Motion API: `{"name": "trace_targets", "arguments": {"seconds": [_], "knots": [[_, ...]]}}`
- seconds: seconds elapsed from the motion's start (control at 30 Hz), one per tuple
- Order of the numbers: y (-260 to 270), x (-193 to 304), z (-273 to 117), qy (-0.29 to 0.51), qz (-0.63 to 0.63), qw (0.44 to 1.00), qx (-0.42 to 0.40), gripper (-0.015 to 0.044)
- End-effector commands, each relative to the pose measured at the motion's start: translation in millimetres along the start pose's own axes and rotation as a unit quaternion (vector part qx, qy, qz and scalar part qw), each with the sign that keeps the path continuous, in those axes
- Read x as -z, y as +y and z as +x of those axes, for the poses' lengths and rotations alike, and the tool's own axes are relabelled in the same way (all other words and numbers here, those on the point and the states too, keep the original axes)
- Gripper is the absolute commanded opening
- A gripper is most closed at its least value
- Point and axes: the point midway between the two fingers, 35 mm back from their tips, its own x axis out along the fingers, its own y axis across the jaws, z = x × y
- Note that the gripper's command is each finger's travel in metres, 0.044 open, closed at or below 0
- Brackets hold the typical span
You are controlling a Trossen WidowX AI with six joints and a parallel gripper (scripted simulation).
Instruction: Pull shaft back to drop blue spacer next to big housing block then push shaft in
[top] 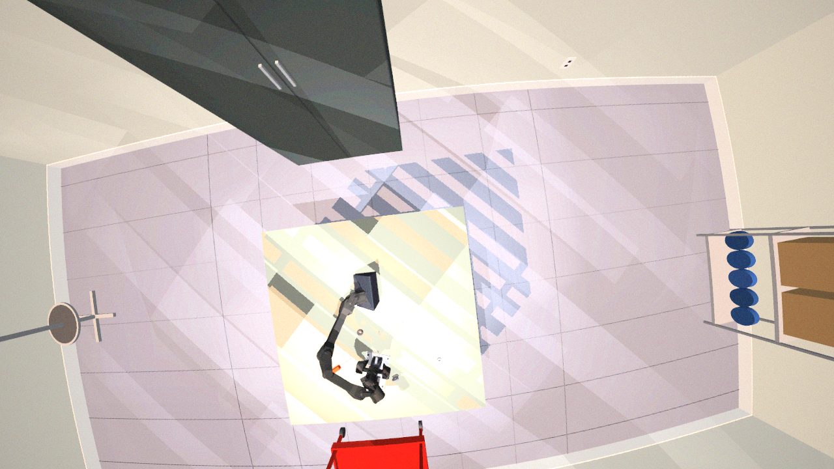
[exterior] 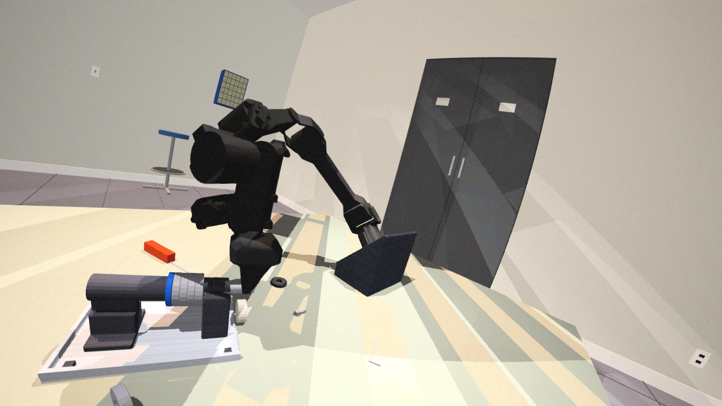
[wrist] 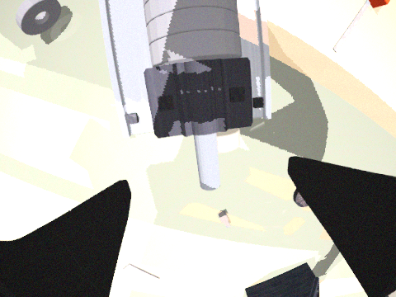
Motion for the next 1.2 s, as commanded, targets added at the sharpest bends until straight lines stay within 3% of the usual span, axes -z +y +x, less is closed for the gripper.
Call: {"name": "trace_targets", "arguments": {"seconds": [0.0,0.67,1.17], "knots": [[-0.7,0.0,6.4,0.0,-0.004,1.0,0.003,0.044],[-2.0,-0.9,38.4,-0.001,-0.003,1.0,0.004,0.044],[-2.0,-0.9,39.5,-0.001,-0.003,1.0,0.004,0.044]]}}
